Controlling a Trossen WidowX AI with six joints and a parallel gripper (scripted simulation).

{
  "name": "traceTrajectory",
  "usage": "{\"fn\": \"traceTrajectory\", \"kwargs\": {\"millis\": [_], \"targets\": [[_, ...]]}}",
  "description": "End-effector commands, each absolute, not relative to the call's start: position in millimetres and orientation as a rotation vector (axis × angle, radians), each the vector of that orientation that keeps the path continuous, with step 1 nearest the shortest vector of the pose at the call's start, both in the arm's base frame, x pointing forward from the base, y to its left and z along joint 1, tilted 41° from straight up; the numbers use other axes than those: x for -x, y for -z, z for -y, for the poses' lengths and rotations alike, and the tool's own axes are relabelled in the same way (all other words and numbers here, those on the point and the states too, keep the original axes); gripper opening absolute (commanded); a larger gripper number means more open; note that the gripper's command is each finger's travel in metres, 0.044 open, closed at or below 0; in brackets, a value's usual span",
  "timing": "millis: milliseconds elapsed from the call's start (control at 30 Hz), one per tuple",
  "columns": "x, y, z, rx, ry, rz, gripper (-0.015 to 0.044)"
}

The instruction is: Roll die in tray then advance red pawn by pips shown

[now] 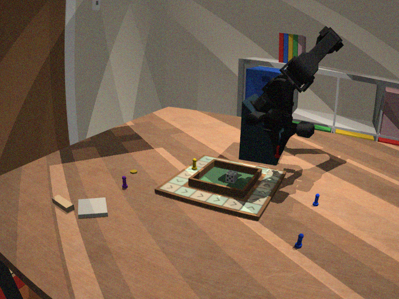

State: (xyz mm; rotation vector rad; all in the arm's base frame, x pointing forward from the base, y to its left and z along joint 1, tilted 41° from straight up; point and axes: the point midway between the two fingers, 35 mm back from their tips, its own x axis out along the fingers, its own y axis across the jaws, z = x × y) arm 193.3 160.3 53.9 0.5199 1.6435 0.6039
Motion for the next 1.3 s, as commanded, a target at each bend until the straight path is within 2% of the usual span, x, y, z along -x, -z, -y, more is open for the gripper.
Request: {"fn": "traceTrajectory", "kwargs": {"millis": [0,400,1267], "targets": [[-174.4,-46.5,-159.3,-0.524,-0.598,-1.651,0.0000],[-131.6,-27.8,-154.7,-0.527,-0.601,-1.656,0.0000],[-124.3,2.6,-180.4,-0.528,-0.602,-1.656,0.0000]]}}
